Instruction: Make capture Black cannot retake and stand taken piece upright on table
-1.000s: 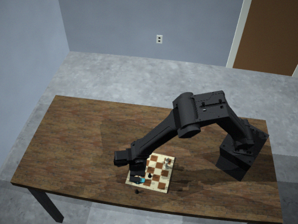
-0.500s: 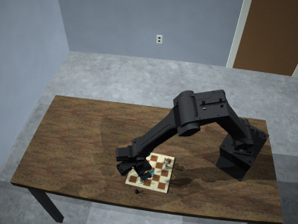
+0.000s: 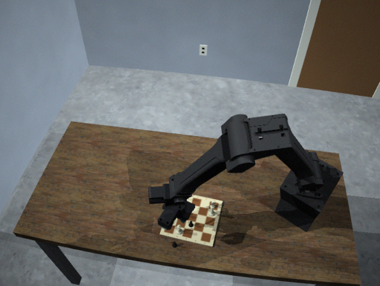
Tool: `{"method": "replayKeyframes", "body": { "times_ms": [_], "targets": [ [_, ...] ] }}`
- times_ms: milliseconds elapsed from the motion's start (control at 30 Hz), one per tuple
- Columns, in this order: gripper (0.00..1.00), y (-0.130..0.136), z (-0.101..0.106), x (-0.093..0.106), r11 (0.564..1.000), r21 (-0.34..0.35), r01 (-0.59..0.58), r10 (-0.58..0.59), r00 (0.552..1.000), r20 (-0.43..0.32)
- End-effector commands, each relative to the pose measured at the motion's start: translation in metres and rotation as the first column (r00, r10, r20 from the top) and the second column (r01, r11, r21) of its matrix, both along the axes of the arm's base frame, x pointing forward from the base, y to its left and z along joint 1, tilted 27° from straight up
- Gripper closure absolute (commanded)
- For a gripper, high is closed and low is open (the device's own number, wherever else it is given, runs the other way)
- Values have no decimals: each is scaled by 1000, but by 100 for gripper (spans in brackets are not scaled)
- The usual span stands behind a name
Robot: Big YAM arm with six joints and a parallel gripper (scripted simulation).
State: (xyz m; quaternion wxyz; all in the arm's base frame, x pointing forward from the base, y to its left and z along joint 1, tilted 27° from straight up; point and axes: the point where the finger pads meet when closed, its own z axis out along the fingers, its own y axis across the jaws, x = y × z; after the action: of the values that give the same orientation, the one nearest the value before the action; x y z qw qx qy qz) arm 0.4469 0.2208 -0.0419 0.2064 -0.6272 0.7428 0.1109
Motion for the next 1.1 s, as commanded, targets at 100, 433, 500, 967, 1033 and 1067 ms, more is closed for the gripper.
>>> {"method": "replayKeyframes", "body": {
  "times_ms": [100,433,500,967,1033,1067],
  "targets": [
    [59,-9,15,13,1000,4,-22,22,999,50],
    [59,-9,15,13,1000,4,-22,22,999,50],
    [59,-9,15,13,1000,4,-22,22,999,50],
    [59,-9,14,13,1000,4,-21,20,999,49],
    [59,-9,12,14,1000,3,-20,20,999,47],
    [59,-9,10,14,1000,3,-20,19,999,45]
  ]
}}
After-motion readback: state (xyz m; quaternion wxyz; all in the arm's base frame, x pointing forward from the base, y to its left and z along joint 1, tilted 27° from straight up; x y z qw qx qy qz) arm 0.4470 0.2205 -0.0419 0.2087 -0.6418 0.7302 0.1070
